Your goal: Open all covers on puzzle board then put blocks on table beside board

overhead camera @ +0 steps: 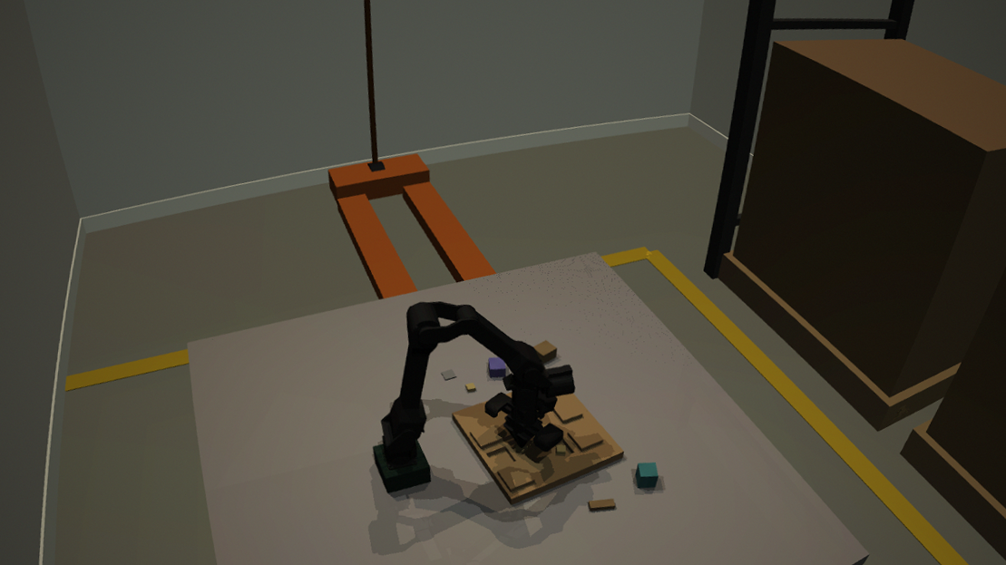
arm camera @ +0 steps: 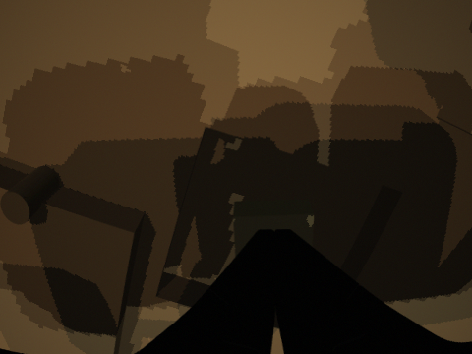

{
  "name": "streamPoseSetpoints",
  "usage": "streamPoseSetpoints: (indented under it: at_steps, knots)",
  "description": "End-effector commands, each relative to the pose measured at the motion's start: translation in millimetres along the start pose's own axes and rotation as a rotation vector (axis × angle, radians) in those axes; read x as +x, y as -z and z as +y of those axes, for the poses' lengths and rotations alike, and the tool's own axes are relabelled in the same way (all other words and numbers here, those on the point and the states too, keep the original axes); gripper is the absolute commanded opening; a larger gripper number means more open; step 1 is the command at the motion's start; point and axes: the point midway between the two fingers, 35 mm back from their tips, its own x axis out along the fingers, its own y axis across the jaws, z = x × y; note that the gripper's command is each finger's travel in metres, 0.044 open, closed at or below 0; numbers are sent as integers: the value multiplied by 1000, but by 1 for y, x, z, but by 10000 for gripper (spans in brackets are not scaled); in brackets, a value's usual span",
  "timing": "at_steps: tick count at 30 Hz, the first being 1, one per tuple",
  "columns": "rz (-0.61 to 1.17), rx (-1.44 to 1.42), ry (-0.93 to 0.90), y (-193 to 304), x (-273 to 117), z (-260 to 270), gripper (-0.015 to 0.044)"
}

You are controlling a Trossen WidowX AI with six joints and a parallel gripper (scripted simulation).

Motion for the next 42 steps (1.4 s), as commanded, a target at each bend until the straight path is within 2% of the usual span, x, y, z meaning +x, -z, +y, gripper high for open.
streamPoseSetpoints:
  at_steps: [1, 25, 42]
  knots:
    - [-4, -1, 0, -1, 1, 0, 0]
    - [-4, -1, 0, -2, 1, 0, 0]
    - [-4, 10, 0, 3, -14, 1, 0]
